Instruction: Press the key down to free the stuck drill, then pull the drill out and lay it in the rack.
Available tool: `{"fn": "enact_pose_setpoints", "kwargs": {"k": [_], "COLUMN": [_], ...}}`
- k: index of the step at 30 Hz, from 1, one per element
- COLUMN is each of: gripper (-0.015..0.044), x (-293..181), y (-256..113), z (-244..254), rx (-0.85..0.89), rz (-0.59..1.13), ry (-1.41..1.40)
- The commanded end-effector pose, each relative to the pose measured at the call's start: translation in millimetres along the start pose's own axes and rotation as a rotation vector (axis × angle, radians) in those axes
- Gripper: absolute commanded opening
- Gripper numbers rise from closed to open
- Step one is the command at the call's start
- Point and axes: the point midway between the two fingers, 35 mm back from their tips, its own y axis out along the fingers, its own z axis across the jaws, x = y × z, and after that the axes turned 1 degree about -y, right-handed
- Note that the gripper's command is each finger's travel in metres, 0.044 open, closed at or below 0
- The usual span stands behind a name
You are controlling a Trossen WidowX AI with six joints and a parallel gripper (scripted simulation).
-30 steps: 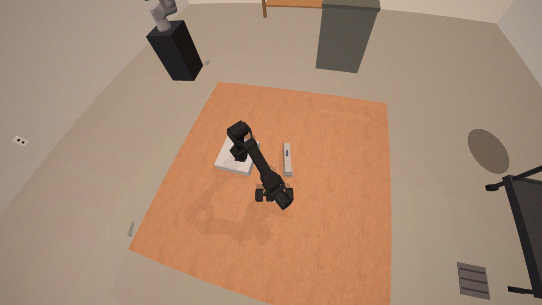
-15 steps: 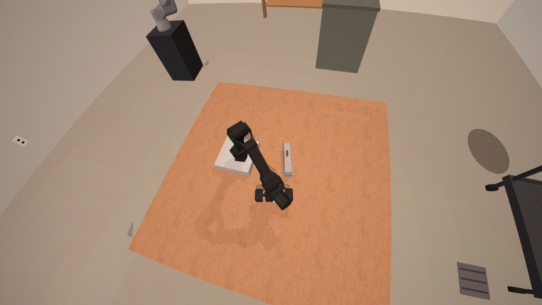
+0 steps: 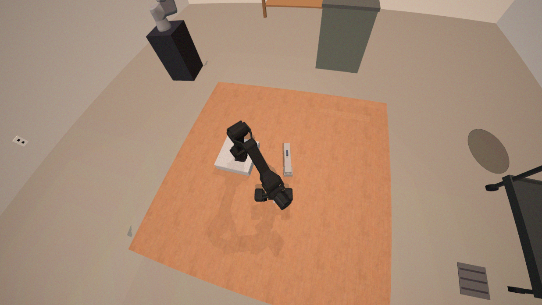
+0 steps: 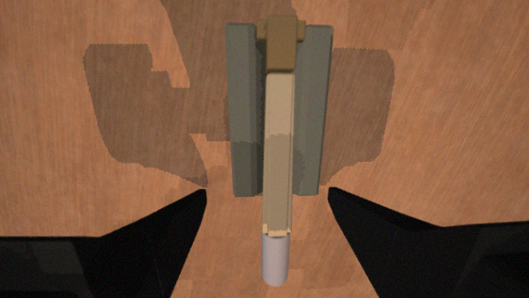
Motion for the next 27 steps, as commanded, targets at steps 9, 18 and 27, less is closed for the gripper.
{"fn": "enact_pose_setpoints", "kwargs": {"k": [9, 18, 27], "gripper": [0.0440, 0.0440, 0.0440], "x": [-0.5, -2.3, 5.2], "y": [-48.5, -77.7, -130.6], "z": [0.3, -1.3, -73.6], "rx": [-0.004, -0.004, -0.293], "rz": [-0.005, -0.005, 0.208], "ry": [-0.004, -0.004, 0.063]}}
